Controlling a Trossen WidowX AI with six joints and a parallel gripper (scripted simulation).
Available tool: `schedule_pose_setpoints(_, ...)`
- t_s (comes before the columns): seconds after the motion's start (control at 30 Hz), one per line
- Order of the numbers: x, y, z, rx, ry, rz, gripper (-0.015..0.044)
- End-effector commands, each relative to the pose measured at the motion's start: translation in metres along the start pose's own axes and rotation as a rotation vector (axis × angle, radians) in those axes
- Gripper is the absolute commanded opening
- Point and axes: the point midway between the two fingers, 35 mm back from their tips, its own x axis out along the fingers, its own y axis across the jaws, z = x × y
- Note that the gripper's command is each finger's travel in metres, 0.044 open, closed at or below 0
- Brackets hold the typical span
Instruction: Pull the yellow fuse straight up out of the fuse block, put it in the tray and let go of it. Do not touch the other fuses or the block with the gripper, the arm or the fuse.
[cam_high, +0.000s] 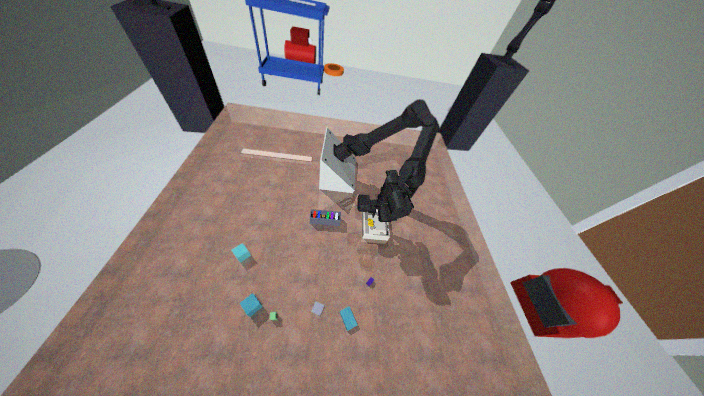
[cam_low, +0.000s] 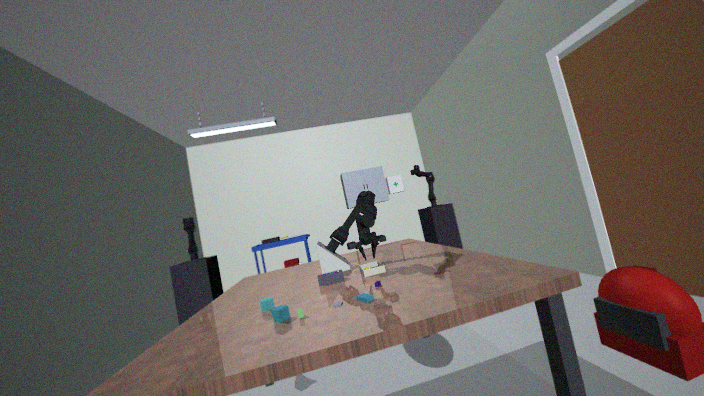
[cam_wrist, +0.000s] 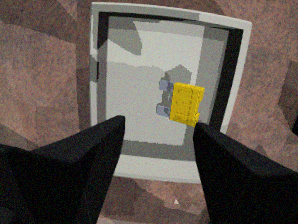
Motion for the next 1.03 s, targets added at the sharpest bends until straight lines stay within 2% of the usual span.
schedule_pose_setpoints(0.0,0.0,0.0,0.0,-0.001,0.0,0.0,0.0289)
schedule_pose_setpoints(0.07,-0.003,0.0,0.0,0.0,0.0,-0.001,0.033)
schedule_pose_setpoints(0.2,-0.037,-0.002,-0.001,0.007,0.003,-0.005,0.033)
schedule_pose_setpoints(1.0,-0.035,-0.003,-0.002,0.012,0.006,-0.008,0.033)
